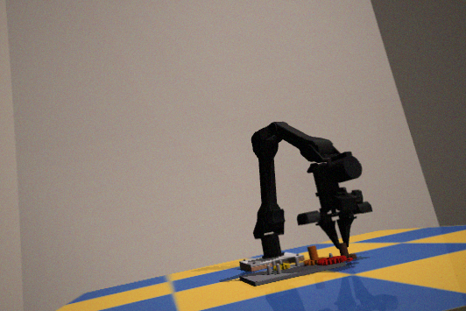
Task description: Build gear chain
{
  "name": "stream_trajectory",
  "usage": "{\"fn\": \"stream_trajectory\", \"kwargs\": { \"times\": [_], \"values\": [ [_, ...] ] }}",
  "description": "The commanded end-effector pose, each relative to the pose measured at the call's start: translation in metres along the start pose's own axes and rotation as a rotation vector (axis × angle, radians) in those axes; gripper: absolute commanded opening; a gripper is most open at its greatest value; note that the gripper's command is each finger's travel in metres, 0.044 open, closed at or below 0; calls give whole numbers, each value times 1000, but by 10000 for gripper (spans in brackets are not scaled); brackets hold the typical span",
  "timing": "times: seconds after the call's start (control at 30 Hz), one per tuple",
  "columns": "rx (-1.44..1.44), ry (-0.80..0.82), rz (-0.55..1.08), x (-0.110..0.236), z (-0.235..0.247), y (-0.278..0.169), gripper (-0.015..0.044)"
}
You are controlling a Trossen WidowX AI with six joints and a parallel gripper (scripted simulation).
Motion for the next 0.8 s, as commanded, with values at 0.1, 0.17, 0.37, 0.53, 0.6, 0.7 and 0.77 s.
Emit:
{"fn": "stream_trajectory", "kwargs": {
  "times": [0.1,0.17,0.37,0.53,0.6,0.7,0.77],
  "values": [
    [-5,0,-1,5,1,1,0],
    [-5,0,-1,9,1,2,0],
    [-5,0,-1,21,3,5,0],
    [-5,0,-1,32,4,6,0],
    [-5,0,-1,36,4,7,0],
    [-5,0,-1,42,4,7,0],
    [-5,0,-1,46,4,8,0]
  ]
}}
Point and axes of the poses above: the point midway between the two fingers, 35 mm back from their tips, its own x axis back along the fingers, its own z axis across the jaws, y = z × x, the point moved 3 cm from there along x, back along the fingers, and after that the axes turned 15 degrees about -x, right-handed, at the moved point
